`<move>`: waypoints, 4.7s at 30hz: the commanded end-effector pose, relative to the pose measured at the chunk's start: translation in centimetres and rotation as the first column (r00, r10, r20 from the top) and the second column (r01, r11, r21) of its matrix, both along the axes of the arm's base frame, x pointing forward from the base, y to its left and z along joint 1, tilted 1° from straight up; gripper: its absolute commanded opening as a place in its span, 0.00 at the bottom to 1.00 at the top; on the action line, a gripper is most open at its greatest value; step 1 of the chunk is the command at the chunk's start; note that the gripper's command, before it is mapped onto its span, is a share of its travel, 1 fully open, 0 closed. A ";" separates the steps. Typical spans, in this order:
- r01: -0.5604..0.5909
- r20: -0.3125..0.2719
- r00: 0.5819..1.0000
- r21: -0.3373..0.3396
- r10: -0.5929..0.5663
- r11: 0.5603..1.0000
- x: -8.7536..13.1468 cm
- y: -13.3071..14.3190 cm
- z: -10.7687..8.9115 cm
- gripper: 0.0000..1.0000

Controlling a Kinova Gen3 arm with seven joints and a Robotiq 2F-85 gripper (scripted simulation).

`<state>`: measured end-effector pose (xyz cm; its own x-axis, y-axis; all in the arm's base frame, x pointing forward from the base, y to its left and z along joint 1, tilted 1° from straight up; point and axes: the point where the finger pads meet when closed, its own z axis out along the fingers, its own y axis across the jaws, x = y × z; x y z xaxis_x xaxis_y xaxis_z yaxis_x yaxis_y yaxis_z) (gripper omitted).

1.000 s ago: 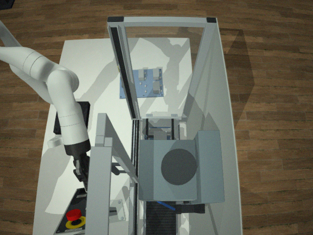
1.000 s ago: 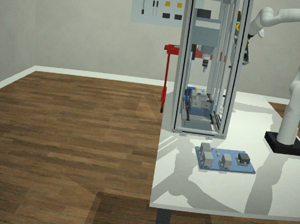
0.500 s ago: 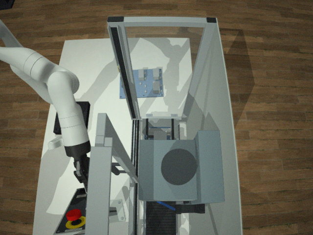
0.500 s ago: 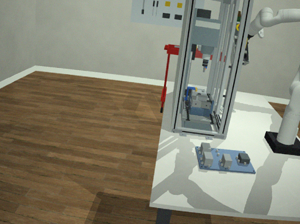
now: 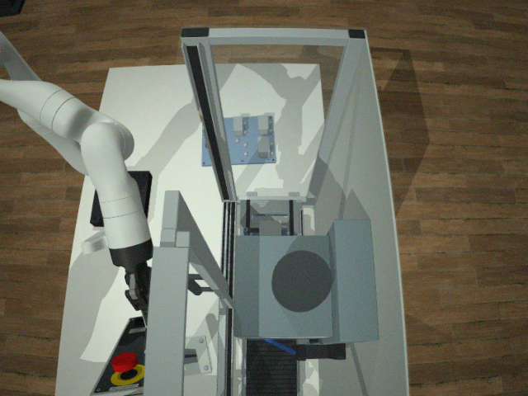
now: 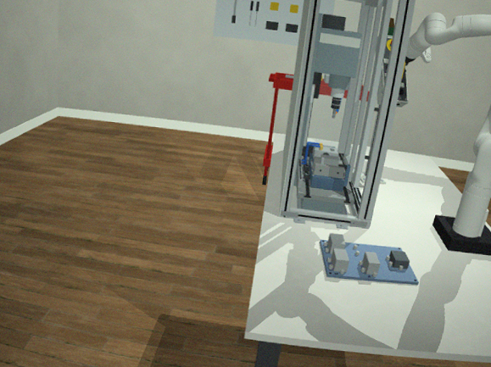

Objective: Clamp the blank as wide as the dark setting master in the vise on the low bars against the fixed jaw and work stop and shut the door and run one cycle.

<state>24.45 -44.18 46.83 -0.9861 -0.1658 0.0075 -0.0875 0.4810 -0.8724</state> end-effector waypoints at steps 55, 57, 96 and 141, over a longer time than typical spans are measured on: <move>0.000 0.001 1.000 -0.001 0.000 1.000 0.2 -1.1 -0.5 0.10; 0.000 0.001 1.000 -0.001 0.000 1.000 0.2 -1.1 -0.5 0.10; 0.000 0.001 1.000 -0.001 0.000 1.000 0.0 0.0 0.1 0.10; 0.000 0.001 1.000 -0.001 0.000 1.000 -1.0 6.0 3.5 0.10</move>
